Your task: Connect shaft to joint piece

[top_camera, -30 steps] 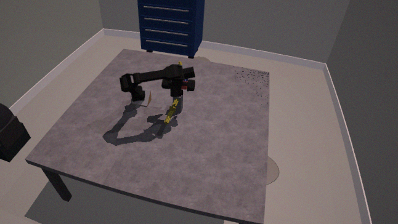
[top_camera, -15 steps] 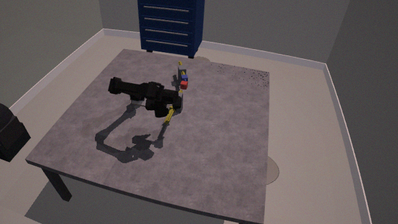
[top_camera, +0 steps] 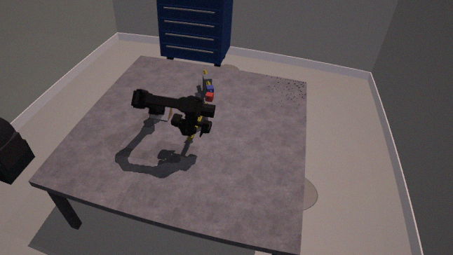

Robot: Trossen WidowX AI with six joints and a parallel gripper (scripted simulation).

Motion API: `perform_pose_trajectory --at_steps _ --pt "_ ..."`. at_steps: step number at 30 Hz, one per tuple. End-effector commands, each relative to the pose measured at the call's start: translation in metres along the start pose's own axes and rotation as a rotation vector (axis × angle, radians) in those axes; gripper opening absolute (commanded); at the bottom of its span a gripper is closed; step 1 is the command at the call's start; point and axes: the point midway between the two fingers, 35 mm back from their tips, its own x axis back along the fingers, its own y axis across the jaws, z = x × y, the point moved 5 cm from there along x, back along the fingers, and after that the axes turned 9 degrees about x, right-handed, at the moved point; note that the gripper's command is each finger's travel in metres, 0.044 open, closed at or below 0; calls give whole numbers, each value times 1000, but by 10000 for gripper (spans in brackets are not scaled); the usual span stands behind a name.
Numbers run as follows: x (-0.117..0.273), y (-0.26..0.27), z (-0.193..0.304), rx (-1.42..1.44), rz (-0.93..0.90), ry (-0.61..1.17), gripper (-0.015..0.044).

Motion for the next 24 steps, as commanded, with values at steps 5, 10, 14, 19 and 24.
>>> perform_pose_trajectory --at_steps 5,10,14,19,24 --pt "-11 5 6 -38 53 -93 440" --pt "-16 5 6 -38 53 -93 440" --pt "-23 4 5 -38 52 -93 440" --pt "-31 4 5 -38 52 -93 440" --pt "-38 3 4 -38 52 -94 440"
